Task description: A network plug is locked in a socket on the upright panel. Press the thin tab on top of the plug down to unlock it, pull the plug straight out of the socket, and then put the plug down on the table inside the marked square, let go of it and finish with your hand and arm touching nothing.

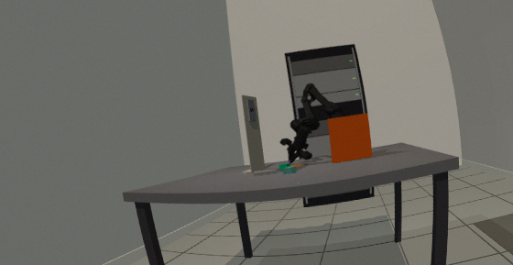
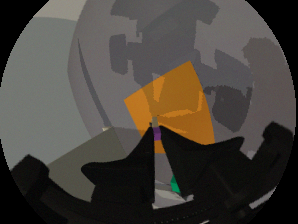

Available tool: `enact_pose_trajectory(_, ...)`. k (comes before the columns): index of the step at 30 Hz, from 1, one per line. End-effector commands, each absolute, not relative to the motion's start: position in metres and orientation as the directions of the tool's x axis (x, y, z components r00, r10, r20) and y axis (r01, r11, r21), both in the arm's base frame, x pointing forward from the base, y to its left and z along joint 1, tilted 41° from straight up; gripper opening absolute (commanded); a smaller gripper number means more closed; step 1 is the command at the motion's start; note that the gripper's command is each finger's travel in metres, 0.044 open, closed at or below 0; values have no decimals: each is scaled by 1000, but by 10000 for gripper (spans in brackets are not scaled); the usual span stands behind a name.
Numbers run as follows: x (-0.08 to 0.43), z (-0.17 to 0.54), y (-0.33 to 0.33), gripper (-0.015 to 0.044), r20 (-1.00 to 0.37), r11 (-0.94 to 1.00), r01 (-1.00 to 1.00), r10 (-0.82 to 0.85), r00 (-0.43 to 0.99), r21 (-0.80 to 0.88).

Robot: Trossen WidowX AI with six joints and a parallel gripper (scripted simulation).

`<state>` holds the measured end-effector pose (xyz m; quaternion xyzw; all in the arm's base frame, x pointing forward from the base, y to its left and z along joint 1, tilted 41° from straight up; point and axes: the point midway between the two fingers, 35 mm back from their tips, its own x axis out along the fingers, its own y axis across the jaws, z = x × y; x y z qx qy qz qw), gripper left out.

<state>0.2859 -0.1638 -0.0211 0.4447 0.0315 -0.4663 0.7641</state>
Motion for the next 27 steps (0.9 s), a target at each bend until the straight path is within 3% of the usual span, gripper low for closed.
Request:
enact_pose_trajectory(1,286,-22,-165,0,-463,175,742,-683,565,647)
enact_pose_trajectory(13,286,-23,-167,0,-462,170,740,-685,564,650)
enact_pose_trajectory(19,286,-23,-167,156,-462,170,740,-685,564,650)
enact_pose_trajectory(27,284,-22,-165,156,-463,170,740,-684,564,650)
